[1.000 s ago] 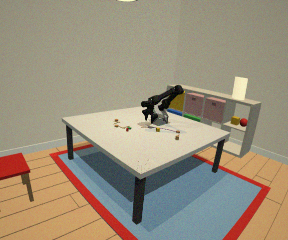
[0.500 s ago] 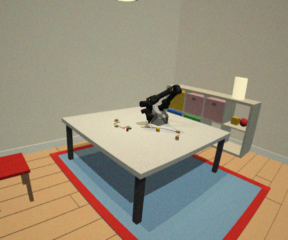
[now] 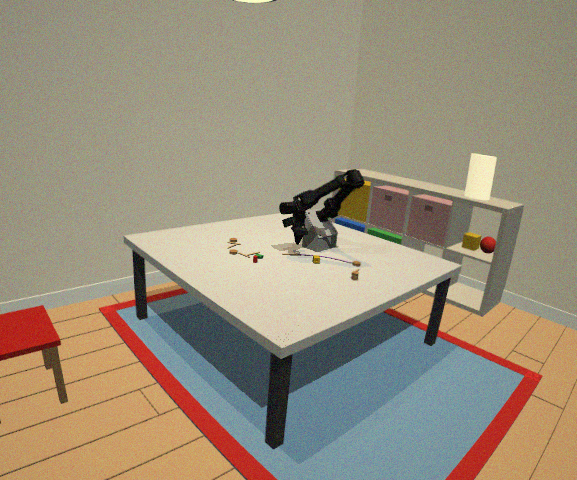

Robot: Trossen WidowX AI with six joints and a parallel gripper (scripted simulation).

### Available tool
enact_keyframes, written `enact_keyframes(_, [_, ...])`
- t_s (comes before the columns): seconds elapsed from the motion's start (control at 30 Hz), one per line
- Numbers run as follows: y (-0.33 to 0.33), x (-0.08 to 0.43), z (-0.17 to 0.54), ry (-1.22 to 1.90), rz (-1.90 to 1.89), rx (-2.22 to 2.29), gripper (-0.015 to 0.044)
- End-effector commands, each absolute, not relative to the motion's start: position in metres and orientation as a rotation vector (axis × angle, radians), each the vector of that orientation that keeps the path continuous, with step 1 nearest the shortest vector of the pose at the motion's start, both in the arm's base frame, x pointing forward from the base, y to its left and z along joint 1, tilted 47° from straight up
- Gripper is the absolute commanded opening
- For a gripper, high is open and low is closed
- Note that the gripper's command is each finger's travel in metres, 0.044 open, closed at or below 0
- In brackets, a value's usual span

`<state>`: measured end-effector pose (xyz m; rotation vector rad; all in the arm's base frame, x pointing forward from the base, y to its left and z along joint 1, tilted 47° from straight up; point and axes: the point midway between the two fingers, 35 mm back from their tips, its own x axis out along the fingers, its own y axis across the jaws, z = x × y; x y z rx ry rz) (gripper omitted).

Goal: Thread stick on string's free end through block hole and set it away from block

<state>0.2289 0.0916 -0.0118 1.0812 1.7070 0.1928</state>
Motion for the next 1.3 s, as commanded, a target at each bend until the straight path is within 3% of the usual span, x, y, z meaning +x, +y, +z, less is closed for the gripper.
enact_keyframes(0.0, [0.092,0.228,-0.012,1.711,0.189,1.089,0.0120])
enact_keyframes(1.27, [0.133,0.226,-0.051,1.712,0.190,1.090,0.0120])
